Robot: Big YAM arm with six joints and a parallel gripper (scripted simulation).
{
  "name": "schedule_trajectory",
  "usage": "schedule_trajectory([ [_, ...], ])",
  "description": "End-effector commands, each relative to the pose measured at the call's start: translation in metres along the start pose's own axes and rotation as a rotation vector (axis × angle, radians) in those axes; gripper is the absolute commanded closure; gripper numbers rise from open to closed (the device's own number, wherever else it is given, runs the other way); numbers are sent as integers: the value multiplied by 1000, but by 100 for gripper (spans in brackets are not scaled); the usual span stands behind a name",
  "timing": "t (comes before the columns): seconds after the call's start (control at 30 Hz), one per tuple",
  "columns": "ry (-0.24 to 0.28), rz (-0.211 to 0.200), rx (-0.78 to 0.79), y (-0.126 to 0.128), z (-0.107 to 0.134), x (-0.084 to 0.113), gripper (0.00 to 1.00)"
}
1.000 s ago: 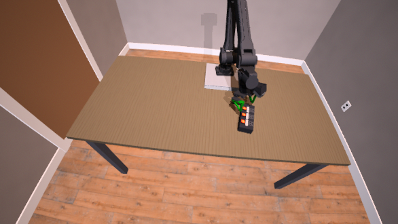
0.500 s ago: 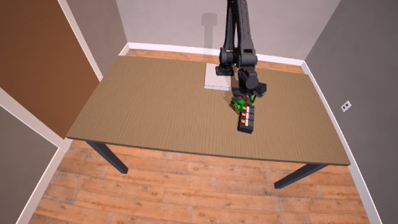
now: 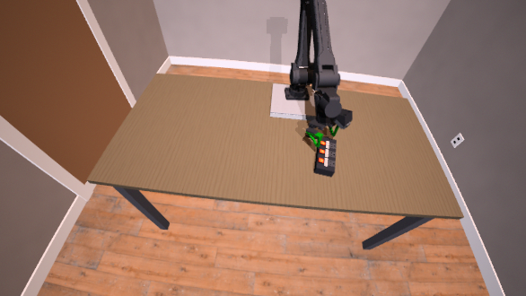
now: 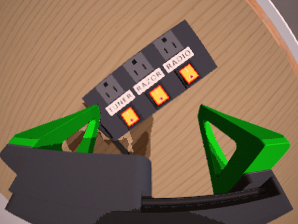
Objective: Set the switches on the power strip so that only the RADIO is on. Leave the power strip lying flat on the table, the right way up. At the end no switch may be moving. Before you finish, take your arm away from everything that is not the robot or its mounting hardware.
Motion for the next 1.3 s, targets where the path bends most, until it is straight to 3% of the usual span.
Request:
schedule_trajectory([
  [0.0,-35,14,19,-4,-14,9,0],
  [0.6,-35,14,19,-4,-14,9,0],
  [0.67,-36,26,40,-10,-26,14,0],
  [0.73,6,17,110,-10,-33,16,0],
  [0.83,124,-9,328,-13,-55,32,0],
  [0.9,124,-9,328,-13,-55,32,0],
  [0.93,172,-27,420,-13,-63,40,0],
  [1.03,172,-27,420,-13,-63,40,0],
  [1.07,219,-48,512,-14,-71,48,0],
  [1.1,220,-46,503,-17,-70,49,0],
  [1.13,263,-72,600,-13,-79,56,0],
  [1.17,263,-72,600,-13,-79,56,0],
  [1.27,330,-117,740,-13,-91,70,0],
])
Point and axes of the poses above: the point where the finger pads meet when closed, its own x axis back along the fingers, its own y axis across the jaws, z = x × y, the point moved 10 cm from there along x, back along the fingers, and after that the axes turned 1 degree about x, right-handed, at the moved point
